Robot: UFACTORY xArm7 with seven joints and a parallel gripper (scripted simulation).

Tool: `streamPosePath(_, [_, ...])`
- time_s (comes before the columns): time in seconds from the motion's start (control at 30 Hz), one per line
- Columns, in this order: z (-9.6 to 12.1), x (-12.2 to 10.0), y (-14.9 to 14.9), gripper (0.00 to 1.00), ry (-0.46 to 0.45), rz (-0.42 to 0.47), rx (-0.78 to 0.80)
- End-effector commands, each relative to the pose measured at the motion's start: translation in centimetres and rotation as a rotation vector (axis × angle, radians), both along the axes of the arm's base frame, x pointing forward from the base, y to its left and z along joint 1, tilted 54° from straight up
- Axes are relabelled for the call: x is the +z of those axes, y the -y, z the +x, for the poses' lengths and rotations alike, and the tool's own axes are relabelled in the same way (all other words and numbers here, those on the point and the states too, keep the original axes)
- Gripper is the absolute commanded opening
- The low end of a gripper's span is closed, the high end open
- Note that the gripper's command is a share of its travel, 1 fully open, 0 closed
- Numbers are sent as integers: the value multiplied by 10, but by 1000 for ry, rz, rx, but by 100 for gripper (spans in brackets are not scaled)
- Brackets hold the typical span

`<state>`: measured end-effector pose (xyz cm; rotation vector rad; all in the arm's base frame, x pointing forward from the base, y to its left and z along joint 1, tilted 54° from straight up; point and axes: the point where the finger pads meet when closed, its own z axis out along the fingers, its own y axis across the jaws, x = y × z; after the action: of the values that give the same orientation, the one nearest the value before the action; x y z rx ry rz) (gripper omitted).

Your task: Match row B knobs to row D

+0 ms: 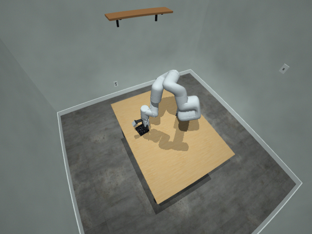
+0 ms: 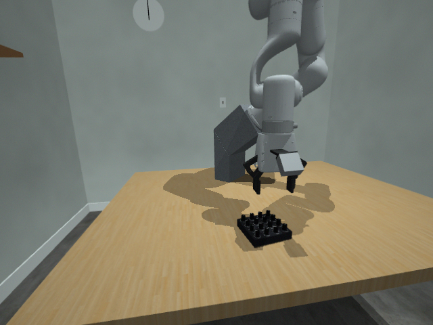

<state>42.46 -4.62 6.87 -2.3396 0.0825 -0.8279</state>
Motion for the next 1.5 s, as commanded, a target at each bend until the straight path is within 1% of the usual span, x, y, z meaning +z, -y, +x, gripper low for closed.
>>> streamPosePath(0.0, [-18, 20, 17, 100, 0, 3, 2])
streamPosePath(0.2, [-39, 41, 37, 100, 0, 3, 2])
streamPosePath(0.37, [-48, 49, 46, 100, 0, 3, 2])
streamPosePath(1.47, [-48, 50, 46, 100, 0, 3, 2])
